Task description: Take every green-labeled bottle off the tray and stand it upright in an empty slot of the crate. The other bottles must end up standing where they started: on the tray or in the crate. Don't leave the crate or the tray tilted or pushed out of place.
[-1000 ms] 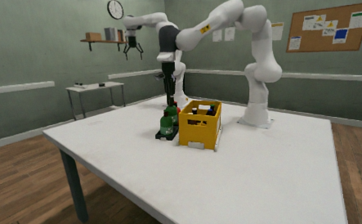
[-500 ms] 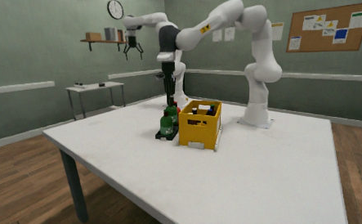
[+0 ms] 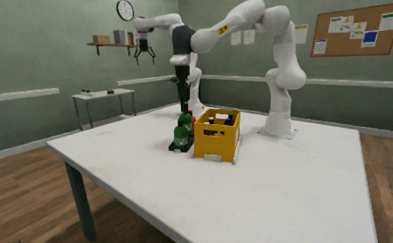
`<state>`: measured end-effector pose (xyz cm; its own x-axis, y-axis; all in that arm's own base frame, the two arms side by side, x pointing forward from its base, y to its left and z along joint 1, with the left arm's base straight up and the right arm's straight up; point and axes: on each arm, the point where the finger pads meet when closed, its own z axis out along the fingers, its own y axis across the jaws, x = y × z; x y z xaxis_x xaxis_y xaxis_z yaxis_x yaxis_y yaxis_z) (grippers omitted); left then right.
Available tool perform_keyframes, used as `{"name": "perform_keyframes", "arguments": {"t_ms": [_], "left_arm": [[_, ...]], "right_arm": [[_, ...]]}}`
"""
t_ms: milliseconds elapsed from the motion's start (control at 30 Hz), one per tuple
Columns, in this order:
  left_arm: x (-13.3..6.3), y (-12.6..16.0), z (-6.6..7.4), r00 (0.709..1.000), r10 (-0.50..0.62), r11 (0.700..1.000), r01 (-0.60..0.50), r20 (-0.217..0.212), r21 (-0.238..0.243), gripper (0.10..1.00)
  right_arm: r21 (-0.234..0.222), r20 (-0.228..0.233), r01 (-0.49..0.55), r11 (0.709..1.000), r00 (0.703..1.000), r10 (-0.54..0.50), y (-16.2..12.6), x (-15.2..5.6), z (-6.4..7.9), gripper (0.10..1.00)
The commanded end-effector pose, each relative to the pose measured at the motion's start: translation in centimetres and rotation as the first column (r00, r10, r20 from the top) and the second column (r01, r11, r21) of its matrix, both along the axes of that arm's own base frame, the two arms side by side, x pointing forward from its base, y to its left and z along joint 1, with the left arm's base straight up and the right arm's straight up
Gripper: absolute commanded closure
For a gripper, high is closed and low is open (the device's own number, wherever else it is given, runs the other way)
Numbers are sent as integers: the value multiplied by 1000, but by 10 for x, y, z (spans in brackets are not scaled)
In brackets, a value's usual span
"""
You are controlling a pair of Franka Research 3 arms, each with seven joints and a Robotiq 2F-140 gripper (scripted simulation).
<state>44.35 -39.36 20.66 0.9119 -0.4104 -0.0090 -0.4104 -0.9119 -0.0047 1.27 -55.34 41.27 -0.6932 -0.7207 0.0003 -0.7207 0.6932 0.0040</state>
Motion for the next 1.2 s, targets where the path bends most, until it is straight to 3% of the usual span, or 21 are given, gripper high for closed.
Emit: {"name": "perform_keyframes", "arguments": {"t_ms": [0,767,1167], "left_arm": [[2,-2,11,1000,1,1000,-1,6,-8,999],[3,-3,35,1000,1,1000,-1,6,-8,999],[3,-4,41,1000,1,1000,-1,6,-8,999]], "right_arm": [[-3,3,-4,1000,1000,4,-1,0,0,98],[-3,3,-4,1000,1000,4,-1,0,0,98],[-3,3,-4,1000,1000,4,-1,0,0,98]]}}
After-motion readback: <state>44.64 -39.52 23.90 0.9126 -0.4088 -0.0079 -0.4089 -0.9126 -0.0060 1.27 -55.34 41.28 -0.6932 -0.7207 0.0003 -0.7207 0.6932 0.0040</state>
